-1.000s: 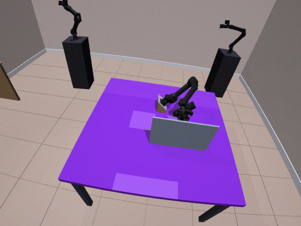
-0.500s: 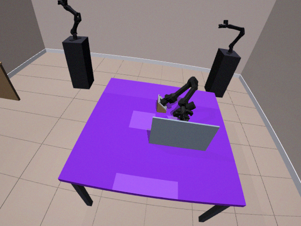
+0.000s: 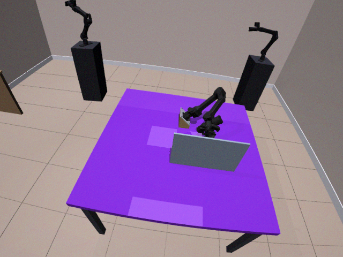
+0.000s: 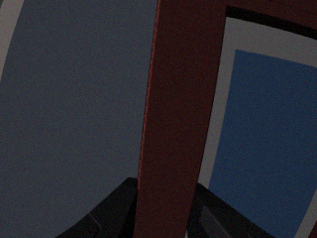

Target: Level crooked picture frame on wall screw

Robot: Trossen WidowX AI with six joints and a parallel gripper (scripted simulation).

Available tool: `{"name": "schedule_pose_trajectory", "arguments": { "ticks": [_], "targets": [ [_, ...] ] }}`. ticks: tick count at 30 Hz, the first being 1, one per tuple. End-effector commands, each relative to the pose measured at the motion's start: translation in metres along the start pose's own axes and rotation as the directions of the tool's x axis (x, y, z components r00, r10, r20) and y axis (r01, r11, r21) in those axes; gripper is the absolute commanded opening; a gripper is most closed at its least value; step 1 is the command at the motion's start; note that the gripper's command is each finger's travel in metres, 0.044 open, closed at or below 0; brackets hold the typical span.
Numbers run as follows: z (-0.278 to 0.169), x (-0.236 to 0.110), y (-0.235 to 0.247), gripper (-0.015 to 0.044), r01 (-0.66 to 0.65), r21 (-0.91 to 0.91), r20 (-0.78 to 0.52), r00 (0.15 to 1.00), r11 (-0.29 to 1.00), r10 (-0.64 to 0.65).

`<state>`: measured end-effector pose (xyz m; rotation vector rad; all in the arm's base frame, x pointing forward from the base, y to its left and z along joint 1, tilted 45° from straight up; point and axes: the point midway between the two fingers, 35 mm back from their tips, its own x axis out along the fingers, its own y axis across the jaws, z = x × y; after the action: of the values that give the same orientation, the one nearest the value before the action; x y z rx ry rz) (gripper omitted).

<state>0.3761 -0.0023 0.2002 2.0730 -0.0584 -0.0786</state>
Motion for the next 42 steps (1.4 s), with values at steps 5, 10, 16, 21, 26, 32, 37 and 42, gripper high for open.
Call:
{"name": "schedule_pose_trajectory", "arguments": {
  "ticks": [5,10,16,21,26,32,37,42],
  "targets": [
    [0.0018,0.0002,0.0022,0.0000,-0.011,-0.003,0.004,1.000,1.000,0.011],
    [0.0036,0.0002,0.0027,0.0000,-0.011,-0.003,0.004,1.000,1.000,0.011],
    [0.0064,0.0002,0.0027,0.0000,-0.011,-0.003,0.004,1.000,1.000,0.011],
    [0.0067,0.0002,0.0027,0.0000,-0.011,-0.003,0.004,1.000,1.000,0.011],
    [0.0068,0.0002,0.0022,0.0000,-0.011,-0.003,0.004,1.000,1.000,0.011],
    [0.0068,0.0002,0.0025,0.0000,-0.011,-0.003,0.004,1.000,1.000,0.011],
    [0.0068,0.0002,0.0025,0.0000,-0.011,-0.003,0.004,1.000,1.000,0.011],
    [0.0071,0.0002,0.0026,0.0000,-0.011,-0.003,0.004,1.000,1.000,0.011]
  ]
}}
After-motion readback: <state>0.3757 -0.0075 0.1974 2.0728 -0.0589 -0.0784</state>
